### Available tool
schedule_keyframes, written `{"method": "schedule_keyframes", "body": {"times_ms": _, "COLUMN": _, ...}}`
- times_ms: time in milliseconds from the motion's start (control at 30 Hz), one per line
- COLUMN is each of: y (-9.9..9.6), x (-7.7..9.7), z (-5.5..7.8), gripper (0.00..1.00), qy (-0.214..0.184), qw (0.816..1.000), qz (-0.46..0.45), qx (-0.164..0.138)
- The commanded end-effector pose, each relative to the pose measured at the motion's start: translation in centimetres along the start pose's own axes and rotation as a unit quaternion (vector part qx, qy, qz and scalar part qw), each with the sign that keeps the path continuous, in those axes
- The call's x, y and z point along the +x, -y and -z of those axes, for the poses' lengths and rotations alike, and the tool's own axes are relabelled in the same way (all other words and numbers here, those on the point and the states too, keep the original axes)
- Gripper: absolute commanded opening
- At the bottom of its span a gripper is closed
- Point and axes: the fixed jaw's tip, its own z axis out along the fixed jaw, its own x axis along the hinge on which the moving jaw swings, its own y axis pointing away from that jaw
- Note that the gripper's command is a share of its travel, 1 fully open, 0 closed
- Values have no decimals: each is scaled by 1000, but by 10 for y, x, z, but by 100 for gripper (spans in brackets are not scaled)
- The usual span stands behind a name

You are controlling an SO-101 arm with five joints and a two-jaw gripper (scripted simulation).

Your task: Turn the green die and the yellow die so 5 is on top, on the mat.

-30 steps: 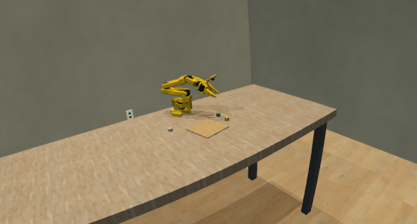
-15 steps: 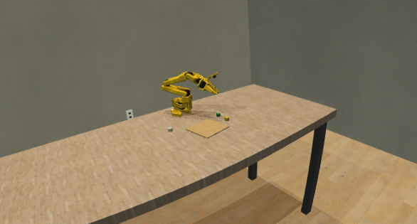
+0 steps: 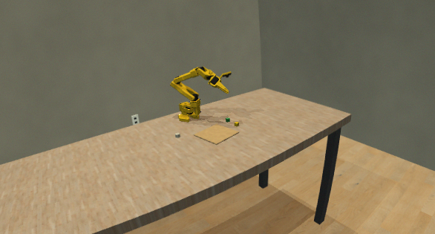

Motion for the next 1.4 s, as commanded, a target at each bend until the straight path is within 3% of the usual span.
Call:
{"method": "schedule_keyframes", "body": {"times_ms": 0, "y": 13, "x": -11, "z": 5, "gripper": 25, "qy": -23, "qw": 998, "qz": 64, "qx": -5}}
{"method": "schedule_keyframes", "body": {"times_ms": 333, "y": 27, "x": -16, "z": 1, "gripper": 25, "qy": -72, "qw": 977, "qz": 195, "qx": -39}}
{"method": "schedule_keyframes", "body": {"times_ms": 833, "y": 43, "x": -17, "z": -11, "gripper": 25, "qy": -119, "qw": 920, "qz": 359, "qx": -105}}
{"method": "schedule_keyframes", "body": {"times_ms": 1367, "y": 47, "x": -15, "z": -14, "gripper": 25, "qy": -126, "qw": 903, "qz": 393, "qx": -122}}
